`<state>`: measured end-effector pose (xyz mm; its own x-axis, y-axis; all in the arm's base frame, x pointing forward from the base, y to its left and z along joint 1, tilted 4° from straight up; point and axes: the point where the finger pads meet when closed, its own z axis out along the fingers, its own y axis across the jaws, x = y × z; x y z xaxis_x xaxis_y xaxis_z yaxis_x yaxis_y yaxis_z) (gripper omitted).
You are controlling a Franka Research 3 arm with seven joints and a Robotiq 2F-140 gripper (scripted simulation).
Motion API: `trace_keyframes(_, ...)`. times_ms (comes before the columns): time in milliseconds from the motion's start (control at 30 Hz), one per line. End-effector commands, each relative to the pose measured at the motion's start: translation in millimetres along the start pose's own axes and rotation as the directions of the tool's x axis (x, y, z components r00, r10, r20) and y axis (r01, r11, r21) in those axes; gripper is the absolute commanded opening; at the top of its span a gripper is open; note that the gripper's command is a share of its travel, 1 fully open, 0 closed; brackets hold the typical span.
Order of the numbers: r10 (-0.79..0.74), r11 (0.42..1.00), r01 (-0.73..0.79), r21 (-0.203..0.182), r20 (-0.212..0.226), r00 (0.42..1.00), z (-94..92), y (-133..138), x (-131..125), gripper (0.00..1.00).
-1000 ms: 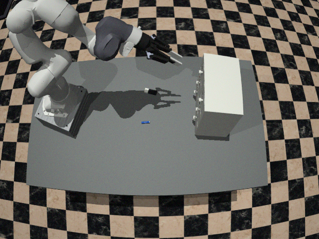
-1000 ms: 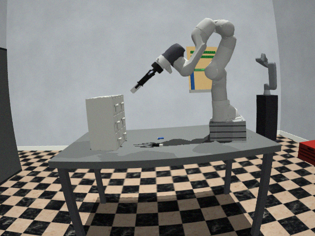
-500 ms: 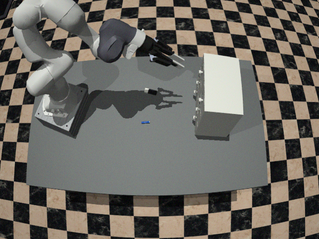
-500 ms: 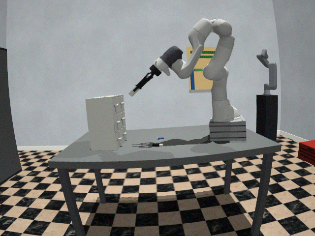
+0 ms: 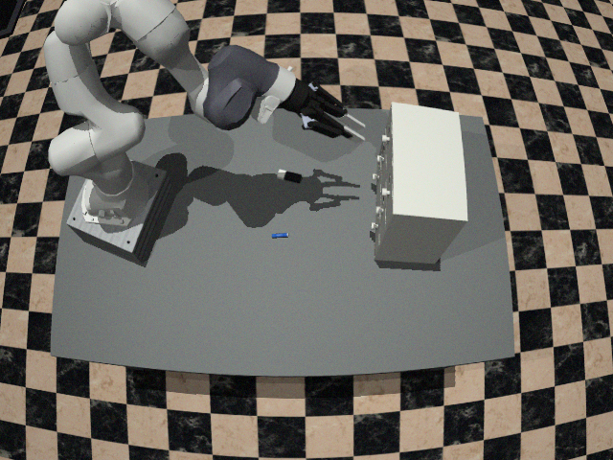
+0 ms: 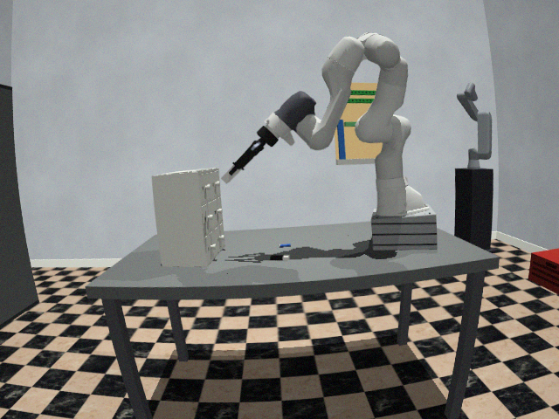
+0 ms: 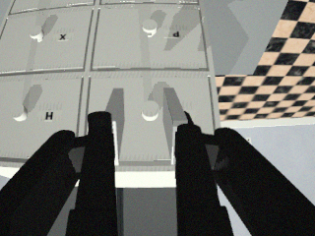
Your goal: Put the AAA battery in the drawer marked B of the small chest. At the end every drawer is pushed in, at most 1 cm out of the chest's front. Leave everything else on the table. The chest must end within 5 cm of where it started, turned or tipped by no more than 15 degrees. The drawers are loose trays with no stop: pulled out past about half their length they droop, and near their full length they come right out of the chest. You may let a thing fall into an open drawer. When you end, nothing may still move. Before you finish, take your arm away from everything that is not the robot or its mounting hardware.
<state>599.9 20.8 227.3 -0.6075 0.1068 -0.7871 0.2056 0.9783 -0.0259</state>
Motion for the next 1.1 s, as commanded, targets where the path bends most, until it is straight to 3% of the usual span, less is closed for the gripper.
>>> trace_keyframes(0,0.000,1.000,0.001,-0.017,0.035,0.999,13.4,5.6,-4.3,0.20)
trace_keyframes(400,0.000,1.000,0.001,-0.017,0.035,0.999,32.1,5.9,-1.4,0.20)
trace_keyframes(1067,0.000,1.000,0.001,-0.017,0.035,0.999,32.8,5.9,-1.3,0.20)
